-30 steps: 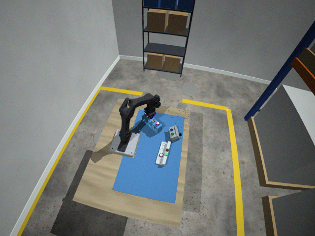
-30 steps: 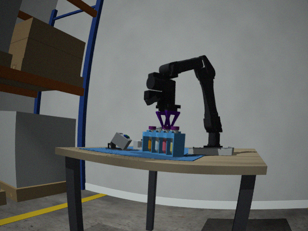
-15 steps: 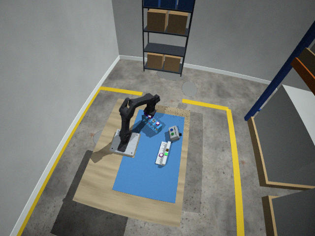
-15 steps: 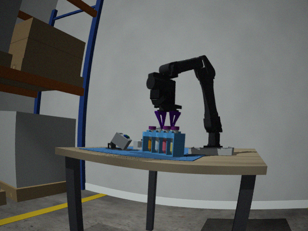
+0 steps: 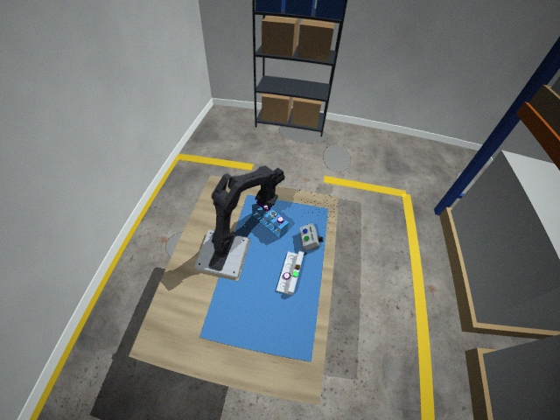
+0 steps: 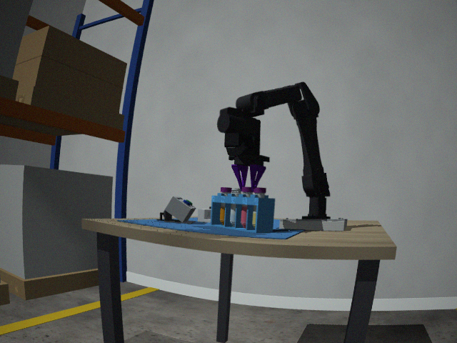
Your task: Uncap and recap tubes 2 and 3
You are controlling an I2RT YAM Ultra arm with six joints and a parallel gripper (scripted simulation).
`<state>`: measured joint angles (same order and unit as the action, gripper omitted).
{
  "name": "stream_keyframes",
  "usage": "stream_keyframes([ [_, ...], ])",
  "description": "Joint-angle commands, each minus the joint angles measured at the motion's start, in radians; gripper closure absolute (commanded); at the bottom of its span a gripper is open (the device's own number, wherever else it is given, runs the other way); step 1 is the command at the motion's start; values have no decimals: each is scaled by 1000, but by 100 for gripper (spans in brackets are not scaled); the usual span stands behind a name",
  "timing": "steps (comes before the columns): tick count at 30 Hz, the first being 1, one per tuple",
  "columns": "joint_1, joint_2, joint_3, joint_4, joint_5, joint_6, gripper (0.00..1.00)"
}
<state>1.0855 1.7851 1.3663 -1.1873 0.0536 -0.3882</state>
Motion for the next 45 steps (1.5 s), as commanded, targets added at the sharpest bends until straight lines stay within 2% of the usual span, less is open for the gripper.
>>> stream_keyframes([
  [1,1,-9,6,3,0,-4,100],
  [3,1,-9,6,3,0,-4,100],
  [10,1,-9,5,5,0,229,100],
  [12,1,-9,5,5,0,229,100],
  [27,1,-8,3,7,0,729,100],
  [35,1,-8,3,7,0,781,100],
  [36,1,-8,2,8,0,781,51],
  [45,1,-8,3,8,0,781,51],
])
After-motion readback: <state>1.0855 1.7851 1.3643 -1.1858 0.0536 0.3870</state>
